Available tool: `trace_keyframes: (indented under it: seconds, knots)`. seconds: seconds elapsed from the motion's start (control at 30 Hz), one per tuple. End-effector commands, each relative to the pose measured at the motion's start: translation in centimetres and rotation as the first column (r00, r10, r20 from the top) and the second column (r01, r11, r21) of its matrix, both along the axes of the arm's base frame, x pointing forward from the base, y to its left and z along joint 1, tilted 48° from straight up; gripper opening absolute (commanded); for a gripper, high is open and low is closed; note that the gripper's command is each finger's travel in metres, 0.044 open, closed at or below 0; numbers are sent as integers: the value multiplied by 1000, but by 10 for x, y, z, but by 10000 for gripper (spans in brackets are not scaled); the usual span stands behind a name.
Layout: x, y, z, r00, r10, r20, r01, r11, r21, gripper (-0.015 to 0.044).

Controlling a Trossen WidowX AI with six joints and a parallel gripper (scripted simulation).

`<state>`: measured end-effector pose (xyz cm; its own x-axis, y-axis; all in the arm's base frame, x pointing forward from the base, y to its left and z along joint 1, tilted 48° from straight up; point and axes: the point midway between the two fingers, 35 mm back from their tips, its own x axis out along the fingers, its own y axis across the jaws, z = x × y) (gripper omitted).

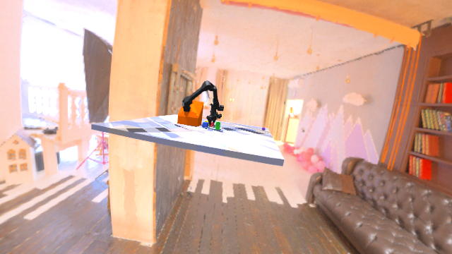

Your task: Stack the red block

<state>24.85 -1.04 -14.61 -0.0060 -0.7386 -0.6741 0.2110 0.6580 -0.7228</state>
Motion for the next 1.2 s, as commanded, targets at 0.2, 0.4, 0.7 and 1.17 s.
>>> trace_keyframes:
  seconds: [0.2, 0.4, 0.7, 1.17]
  knots:
    - [-1, -1, 1, 1000, 4, -5, -5, 1000, -5, 177]
    - [-1, -1, 1, 1000, 4, -5, -5, 1000, -5, 137]
    - [1, 19, 16, 1000, 5, -4, -5, 1000, -3, 0]
    - [1, 71, 62, 1000, 5, -4, -5, 1000, 1, 0]
